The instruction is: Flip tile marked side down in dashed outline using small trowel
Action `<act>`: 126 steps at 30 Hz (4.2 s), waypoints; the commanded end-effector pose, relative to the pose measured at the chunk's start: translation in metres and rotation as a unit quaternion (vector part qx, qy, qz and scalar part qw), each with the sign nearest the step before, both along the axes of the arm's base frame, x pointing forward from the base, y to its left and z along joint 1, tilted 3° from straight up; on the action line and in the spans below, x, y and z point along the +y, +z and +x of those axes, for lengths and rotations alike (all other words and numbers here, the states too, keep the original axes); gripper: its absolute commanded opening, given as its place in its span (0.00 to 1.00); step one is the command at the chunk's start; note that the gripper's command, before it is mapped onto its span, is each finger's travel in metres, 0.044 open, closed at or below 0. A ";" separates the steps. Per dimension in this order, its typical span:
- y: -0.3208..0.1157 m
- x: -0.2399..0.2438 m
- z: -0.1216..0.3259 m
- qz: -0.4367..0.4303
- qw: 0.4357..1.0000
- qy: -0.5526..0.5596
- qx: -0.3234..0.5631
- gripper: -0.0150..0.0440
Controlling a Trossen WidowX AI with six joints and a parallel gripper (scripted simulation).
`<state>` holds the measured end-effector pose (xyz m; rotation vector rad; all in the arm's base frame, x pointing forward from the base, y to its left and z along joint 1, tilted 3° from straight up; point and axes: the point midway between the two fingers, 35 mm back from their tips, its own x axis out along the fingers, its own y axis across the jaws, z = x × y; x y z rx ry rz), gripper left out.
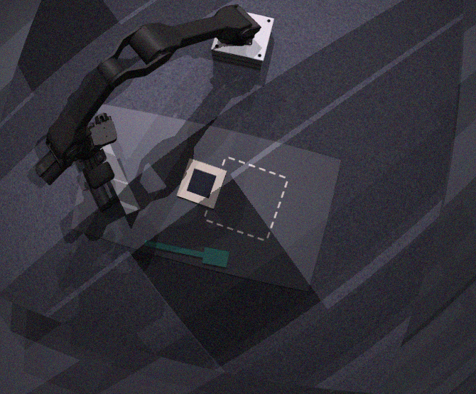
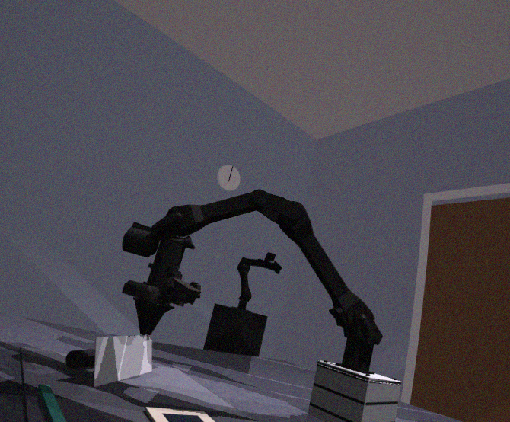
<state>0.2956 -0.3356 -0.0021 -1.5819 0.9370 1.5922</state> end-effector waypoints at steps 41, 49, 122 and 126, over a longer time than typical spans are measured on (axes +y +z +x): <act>-0.002 0.002 -0.001 0.003 1.000 0.000 0.003 0.42; 0.001 0.013 -0.007 0.003 1.000 0.000 0.003 0.42; 0.019 -0.003 0.000 -0.007 0.945 -0.328 -0.007 0.42; 0.018 -0.015 0.005 -0.009 0.920 -0.392 -0.009 0.42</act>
